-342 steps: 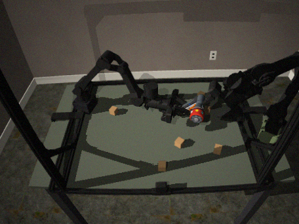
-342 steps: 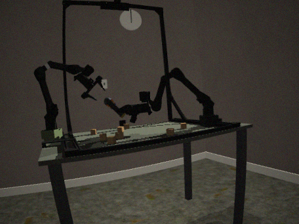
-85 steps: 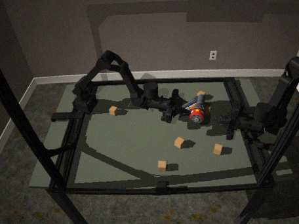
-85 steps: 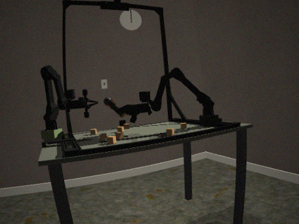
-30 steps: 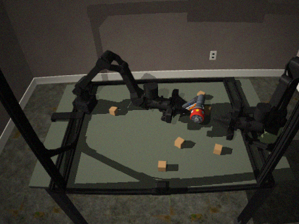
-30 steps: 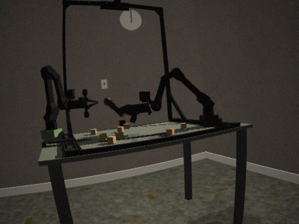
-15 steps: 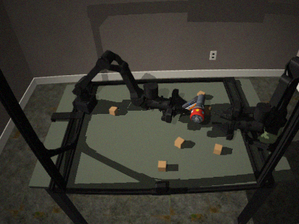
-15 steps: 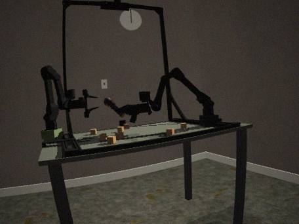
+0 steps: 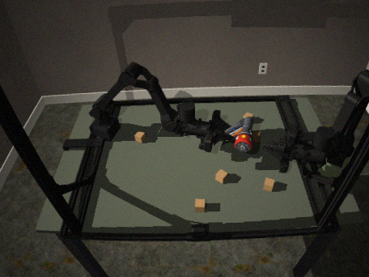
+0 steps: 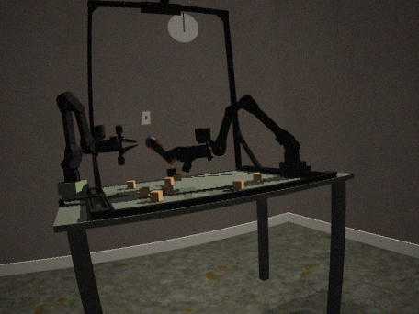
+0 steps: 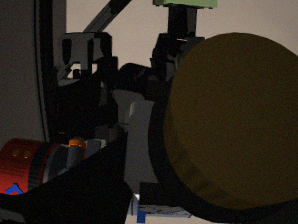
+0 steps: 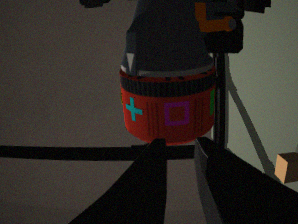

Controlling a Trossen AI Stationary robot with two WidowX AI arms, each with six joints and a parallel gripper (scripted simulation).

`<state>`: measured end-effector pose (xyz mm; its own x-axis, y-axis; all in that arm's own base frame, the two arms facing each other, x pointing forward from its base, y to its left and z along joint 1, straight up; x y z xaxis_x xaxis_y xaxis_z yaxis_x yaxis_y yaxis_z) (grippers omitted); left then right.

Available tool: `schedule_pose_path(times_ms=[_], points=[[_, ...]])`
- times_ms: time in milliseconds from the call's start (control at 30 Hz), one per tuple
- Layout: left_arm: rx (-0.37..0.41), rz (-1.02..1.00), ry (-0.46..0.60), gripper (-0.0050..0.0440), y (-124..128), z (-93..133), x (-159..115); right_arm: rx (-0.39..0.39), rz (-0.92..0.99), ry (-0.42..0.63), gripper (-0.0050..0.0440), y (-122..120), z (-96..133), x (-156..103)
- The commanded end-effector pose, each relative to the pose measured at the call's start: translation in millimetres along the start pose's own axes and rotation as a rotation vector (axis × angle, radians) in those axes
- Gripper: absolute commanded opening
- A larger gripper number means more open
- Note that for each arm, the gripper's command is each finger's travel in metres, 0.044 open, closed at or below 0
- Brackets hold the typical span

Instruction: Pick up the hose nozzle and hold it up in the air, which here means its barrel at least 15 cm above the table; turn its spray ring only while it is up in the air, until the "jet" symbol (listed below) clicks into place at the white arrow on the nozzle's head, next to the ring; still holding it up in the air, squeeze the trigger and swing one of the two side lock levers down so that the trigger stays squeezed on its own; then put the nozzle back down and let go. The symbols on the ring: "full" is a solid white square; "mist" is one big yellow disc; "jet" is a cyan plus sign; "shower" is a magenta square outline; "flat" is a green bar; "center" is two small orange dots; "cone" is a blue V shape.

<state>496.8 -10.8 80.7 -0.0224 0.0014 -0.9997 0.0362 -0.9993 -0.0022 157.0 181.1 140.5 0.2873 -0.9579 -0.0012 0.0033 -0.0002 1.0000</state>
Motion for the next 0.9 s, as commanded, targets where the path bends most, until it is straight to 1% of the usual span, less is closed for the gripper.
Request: schedule_pose_path(times_ms=[0, 400, 667, 733, 800, 867], points=[[-0.003, 0.002, 0.022, 0.0000, -0.3, -1.5, -5.4, 0.000, 0.000, 0.003, 0.0000, 0.2, 0.2, 0.0], [-0.003, 0.002, 0.022, 0.0000, -0.3, -1.5, -5.4, 0.000, 0.000, 0.003, 0.0000, 0.2, 0.2, 0.0], [-0.003, 0.002, 0.022, 0.0000, -0.3, -1.5, -5.4, 0.001, -0.001, 0.001, 0.0192, 0.3, 0.2, 0.1], [-0.003, 0.002, 0.022, 0.0000, -0.3, -1.5, -5.4, 0.001, -0.001, 0.001, 0.0192, 0.3, 0.2, 0.1], [-0.003, 0.002, 0.022, 0.0000, -0.3, -1.5, -5.4, 0.001, -0.001, 0.001, 0.0240, 0.3, 0.2, 0.1], [-0.003, 0.002, 0.022, 0.0000, -0.3, -1.5, -5.4, 0.001, 0.027, -0.001, 0.0192, 0.0, 0.4, 0.3]])
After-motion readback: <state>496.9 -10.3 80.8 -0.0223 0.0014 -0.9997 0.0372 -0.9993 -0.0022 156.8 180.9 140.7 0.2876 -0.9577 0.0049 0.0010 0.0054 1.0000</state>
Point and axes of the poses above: on each arm, the point midway between the two fingers, 35 mm back from their tips, its own z axis back along the fingers, its own y axis across the jaws, x = y × z, the point moved 7 cm from there along z, back along the fingers
